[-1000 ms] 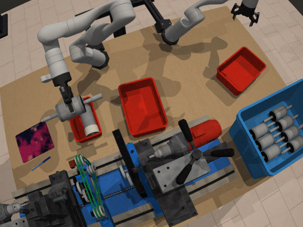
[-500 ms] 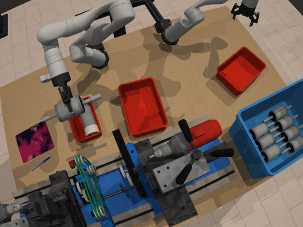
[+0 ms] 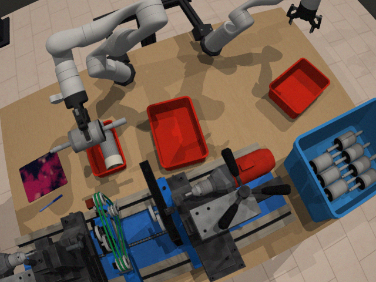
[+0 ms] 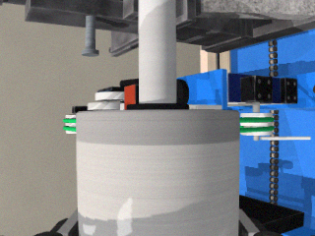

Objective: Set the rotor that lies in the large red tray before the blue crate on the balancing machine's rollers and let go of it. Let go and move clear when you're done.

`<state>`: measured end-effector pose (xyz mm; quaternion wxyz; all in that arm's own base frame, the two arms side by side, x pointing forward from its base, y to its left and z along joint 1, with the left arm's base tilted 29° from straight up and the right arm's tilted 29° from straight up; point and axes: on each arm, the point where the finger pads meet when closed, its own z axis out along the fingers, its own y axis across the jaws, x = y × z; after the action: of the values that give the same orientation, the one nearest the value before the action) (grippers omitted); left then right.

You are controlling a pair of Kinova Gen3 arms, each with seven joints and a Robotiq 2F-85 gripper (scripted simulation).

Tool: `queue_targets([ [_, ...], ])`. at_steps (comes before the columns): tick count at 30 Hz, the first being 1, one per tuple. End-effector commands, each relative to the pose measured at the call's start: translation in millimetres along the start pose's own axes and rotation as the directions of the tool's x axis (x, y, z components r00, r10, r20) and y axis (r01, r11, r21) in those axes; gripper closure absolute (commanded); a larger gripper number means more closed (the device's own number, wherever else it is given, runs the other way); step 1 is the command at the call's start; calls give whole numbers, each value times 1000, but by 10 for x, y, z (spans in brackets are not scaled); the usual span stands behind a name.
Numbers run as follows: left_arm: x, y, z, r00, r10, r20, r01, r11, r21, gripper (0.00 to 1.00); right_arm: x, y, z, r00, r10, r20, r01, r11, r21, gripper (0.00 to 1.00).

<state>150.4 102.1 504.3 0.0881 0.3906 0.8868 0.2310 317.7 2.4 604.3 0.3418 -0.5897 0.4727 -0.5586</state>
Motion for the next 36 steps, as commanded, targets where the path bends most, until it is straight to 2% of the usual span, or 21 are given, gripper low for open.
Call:
queue_targets([
  [1,-2,0,-3,1000,0,0,0,1000,-1,2,1,-25,20,1000,-1,0,1,1000,3,903],
  [20,-2,0,-3,1000,0,0,0,1000,-1,2,1,-132,205,1000,-1,0,1,1000,3,903],
  [36,-2,0,-3,1000,0,0,0,1000,-1,2,1,-298,492,1000,-1,0,1,1000,3,903],
])
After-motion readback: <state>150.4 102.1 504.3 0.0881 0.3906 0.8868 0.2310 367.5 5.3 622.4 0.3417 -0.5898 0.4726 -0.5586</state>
